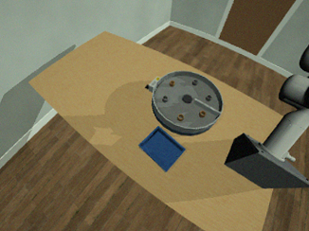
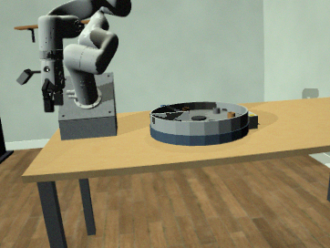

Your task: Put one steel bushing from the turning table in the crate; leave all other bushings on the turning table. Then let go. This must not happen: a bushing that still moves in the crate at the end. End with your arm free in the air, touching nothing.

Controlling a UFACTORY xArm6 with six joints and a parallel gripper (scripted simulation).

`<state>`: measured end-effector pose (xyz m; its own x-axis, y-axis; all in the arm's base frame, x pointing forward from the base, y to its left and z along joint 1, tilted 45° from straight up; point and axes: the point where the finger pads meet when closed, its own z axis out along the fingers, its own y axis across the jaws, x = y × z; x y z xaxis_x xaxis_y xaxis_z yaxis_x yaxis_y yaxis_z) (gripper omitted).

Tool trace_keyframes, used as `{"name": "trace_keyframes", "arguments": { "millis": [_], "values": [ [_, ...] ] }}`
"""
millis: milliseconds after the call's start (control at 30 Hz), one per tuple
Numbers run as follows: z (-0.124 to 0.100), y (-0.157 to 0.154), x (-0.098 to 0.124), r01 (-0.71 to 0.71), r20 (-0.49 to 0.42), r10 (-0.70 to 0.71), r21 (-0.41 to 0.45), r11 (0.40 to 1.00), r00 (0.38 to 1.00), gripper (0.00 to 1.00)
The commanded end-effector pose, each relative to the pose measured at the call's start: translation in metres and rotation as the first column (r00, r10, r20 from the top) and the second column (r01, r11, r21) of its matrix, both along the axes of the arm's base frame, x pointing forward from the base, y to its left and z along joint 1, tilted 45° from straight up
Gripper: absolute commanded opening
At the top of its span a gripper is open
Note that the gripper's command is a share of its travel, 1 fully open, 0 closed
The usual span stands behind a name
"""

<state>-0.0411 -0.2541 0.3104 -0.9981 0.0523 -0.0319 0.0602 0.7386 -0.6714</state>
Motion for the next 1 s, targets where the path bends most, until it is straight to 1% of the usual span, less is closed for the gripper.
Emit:
{"name": "trace_keyframes", "arguments": {
  "millis": [0,200,400,467,500,567,667,800,967],
  "values": [
    [-0.008,-0.006,0.019,-0.131,-0.063,0.136,0.076,0.988,0.989,1.00],
    [-0.019,-0.010,0.044,-0.297,-0.130,0.320,0.168,0.940,0.939,1.00],
    [-0.031,-0.011,0.069,-0.447,-0.186,0.499,0.261,0.856,0.847,1.00],
    [-0.031,-0.011,0.069,-0.447,-0.186,0.499,0.261,0.856,0.847,1.00],
    [-0.036,-0.011,0.081,-0.508,-0.207,0.577,0.305,0.805,0.790,1.00],
    [-0.038,-0.011,0.086,-0.533,-0.215,0.609,0.324,0.782,0.763,1.00],
    [-0.044,-0.010,0.098,-0.587,-0.233,0.683,0.369,0.720,0.692,1.00],
    [-0.051,-0.009,0.115,-0.648,-0.252,0.773,0.430,0.628,0.582,1.00],
    [-0.060,-0.005,0.136,-0.702,-0.266,0.863,0.504,0.504,0.429,1.00]
  ]
}}
